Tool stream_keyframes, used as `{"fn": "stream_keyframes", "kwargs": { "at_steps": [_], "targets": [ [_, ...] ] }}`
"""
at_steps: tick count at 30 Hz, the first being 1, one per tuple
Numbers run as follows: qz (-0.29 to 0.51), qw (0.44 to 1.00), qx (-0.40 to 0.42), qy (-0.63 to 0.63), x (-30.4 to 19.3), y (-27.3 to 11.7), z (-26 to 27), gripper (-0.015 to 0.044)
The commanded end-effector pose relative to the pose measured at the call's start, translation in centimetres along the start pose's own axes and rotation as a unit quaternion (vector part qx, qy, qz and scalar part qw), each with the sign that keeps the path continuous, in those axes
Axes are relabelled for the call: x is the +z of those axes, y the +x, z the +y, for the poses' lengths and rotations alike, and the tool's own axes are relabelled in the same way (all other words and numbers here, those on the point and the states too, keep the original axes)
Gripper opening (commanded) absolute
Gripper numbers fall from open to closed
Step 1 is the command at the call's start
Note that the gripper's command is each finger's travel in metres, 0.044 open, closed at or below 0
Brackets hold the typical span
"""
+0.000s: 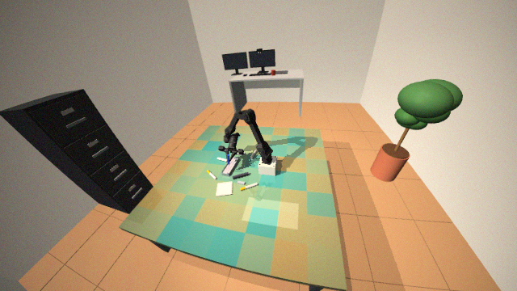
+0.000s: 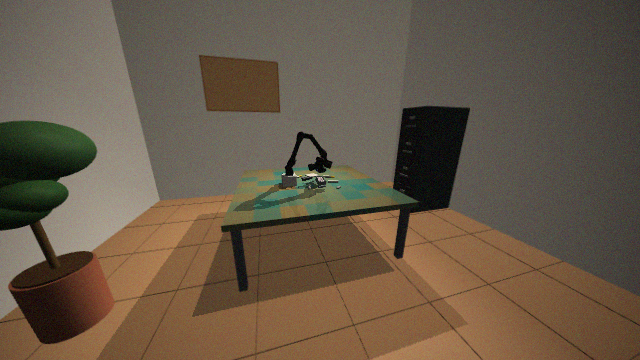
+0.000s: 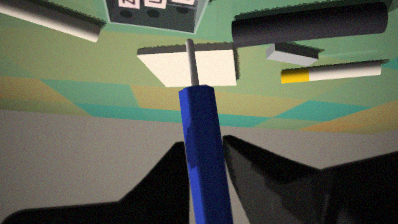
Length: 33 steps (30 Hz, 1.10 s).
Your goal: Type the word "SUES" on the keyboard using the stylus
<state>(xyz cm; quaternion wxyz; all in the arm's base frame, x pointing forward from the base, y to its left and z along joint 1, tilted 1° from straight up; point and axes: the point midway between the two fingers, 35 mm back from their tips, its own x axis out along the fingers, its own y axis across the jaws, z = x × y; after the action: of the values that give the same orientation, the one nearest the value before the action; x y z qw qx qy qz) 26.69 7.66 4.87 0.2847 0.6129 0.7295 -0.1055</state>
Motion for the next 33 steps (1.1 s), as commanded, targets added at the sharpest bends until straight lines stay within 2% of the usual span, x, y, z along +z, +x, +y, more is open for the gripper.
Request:
{"fn": "stream_keyframes", "kwargs": {
  "at_steps": [1, 5, 13, 21, 33],
  "targets": [
    [0.014, 0.997, 0.018, 0.08, 0.0, -0.4, 0.9, 0.0],
    [0.022, 0.992, 0.026, 0.123, -0.1, -0.5, 1.2, 0.0],
    [0.022, 0.992, 0.026, 0.123, 0.1, -0.4, 1.2, 0.0],
    [0.022, 0.992, 0.026, 0.123, 2.7, 1.3, 0.6, 0.0],
    [0.022, 0.992, 0.026, 0.124, 2.8, 1.4, 0.6, 0.0]
  ]
}}
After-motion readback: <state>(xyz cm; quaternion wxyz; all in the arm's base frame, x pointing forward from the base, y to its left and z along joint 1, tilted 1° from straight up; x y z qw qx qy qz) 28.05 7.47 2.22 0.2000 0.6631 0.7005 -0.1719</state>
